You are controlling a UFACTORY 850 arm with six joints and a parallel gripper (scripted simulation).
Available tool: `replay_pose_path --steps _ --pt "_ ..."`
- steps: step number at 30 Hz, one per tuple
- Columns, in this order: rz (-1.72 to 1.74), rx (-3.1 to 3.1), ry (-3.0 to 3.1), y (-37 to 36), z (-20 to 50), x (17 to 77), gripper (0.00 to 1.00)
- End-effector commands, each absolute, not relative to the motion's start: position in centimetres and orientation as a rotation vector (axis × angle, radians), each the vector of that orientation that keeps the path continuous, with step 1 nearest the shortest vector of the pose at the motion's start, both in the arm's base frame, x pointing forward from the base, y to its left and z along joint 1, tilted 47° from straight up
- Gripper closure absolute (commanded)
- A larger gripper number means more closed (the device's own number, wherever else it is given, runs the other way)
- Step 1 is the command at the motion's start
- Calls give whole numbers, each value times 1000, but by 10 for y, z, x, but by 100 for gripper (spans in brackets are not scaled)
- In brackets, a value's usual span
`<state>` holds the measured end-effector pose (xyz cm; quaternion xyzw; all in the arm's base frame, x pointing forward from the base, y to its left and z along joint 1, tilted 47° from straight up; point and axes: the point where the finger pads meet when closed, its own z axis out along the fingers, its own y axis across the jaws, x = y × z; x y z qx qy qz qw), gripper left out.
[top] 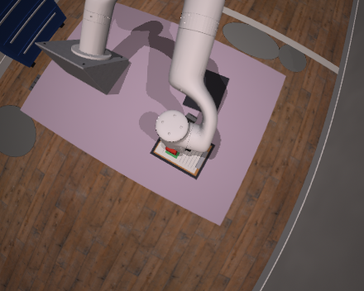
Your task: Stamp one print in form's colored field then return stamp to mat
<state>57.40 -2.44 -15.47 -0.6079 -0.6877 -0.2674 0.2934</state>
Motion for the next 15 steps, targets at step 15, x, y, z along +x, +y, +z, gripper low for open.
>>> replay_pose_path --steps 15 --pt "-714 -1620 -1833 -9 -168 573 71"
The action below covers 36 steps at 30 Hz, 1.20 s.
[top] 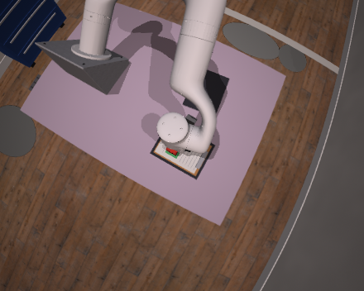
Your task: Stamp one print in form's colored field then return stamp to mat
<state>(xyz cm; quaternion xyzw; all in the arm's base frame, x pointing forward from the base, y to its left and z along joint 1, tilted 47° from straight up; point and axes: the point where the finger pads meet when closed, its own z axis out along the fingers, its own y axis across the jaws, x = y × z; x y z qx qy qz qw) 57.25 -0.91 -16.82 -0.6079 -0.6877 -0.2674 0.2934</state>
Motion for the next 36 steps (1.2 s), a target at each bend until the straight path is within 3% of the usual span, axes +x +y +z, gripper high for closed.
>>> replay_pose_path --steps 1,36 --pt "-714 -1620 -1833 -9 -168 573 71" --pt "-714 -1620 -1833 6 -184 572 71"
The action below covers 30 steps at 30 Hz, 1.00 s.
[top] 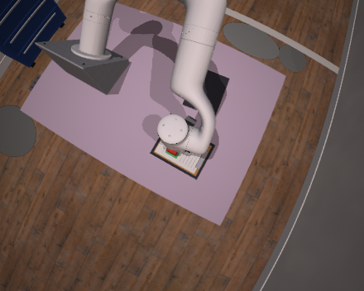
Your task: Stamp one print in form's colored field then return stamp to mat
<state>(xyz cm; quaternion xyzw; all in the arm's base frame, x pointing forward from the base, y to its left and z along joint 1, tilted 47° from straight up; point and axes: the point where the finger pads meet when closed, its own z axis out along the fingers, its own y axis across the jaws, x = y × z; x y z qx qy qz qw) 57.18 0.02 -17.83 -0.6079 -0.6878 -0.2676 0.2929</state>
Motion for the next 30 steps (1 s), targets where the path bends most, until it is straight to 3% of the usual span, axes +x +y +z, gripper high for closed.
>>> replay_pose_path --steps 1,30 --pt "-714 -1620 -1833 6 -184 572 71" --pt "-714 -1620 -1833 -10 -168 573 71"
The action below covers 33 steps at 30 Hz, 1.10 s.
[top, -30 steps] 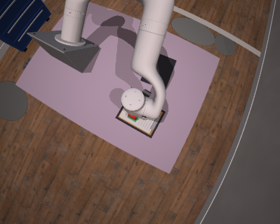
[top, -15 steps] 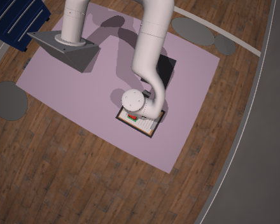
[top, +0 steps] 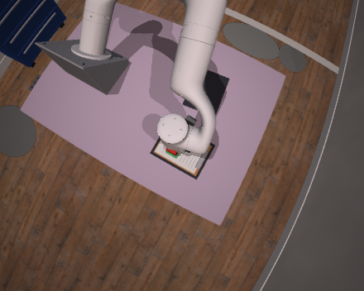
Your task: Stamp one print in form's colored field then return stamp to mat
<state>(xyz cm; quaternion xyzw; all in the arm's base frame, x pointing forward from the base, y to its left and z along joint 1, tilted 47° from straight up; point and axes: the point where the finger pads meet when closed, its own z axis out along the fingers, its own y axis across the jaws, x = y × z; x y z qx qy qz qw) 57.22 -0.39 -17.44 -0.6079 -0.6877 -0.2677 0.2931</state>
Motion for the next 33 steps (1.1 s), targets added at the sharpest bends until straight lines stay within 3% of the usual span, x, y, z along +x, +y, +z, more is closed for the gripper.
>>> replay_pose_path --steps 1,33 --pt "-714 -1620 -1833 -11 -168 574 71" --pt "-714 -1620 -1833 -39 -142 577 71"
